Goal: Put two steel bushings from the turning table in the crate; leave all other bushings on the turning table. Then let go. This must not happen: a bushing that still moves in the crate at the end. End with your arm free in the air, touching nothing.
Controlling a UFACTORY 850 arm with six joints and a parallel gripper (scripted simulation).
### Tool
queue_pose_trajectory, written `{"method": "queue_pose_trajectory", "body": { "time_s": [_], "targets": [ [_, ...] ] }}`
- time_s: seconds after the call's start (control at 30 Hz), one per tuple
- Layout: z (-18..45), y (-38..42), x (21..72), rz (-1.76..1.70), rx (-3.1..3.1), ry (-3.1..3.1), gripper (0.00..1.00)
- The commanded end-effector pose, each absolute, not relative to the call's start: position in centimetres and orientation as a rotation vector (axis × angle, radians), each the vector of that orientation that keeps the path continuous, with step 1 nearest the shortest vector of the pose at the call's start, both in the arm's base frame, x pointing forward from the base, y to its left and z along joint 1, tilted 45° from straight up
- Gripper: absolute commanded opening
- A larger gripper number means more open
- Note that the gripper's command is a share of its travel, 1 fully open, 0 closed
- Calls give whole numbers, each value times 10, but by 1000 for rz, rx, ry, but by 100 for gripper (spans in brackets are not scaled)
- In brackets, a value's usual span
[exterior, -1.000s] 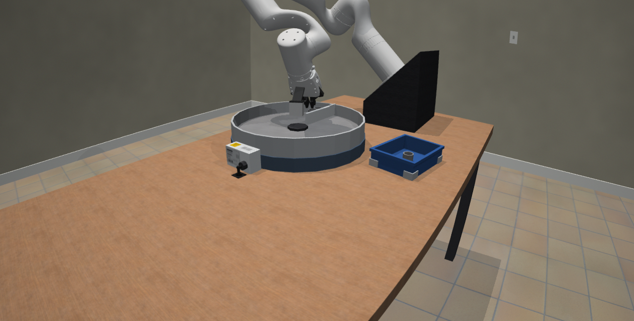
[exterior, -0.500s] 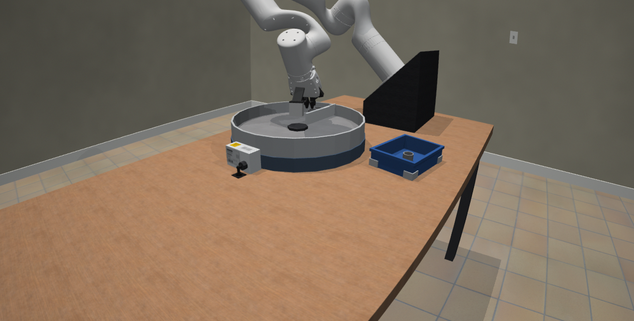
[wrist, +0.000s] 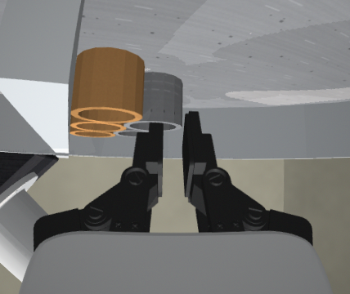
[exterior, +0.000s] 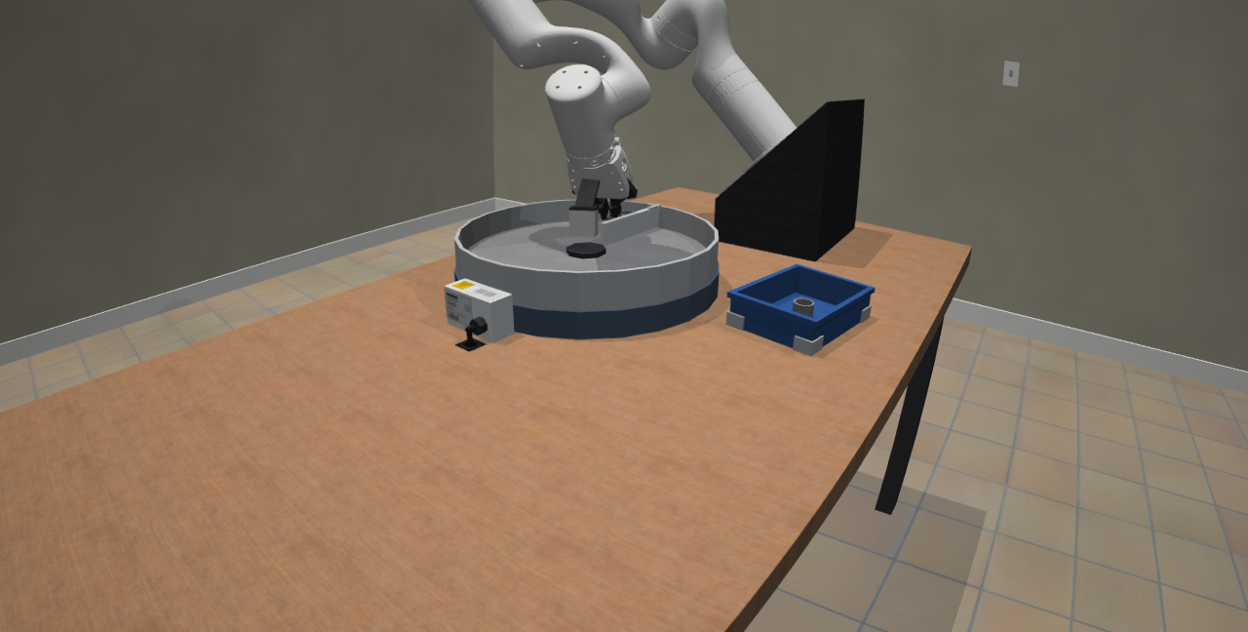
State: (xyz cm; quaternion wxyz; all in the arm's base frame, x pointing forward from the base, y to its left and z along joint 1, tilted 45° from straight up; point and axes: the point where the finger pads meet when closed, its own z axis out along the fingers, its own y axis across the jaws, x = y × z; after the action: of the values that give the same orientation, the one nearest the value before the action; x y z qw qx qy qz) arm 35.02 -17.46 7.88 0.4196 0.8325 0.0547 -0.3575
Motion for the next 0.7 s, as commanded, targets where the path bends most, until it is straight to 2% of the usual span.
{"method": "queue_pose_trajectory", "body": {
  "time_s": [0.0,0.13,0.17,0.67],
  "targets": [
    [79,-174,351,-895,2087,137,13],
    [79,-174,351,-895,2087,137,13],
    [79,-174,351,-895,2087,137,0],
    [79,-174,351,-895,2087,137,0]
  ]
}}
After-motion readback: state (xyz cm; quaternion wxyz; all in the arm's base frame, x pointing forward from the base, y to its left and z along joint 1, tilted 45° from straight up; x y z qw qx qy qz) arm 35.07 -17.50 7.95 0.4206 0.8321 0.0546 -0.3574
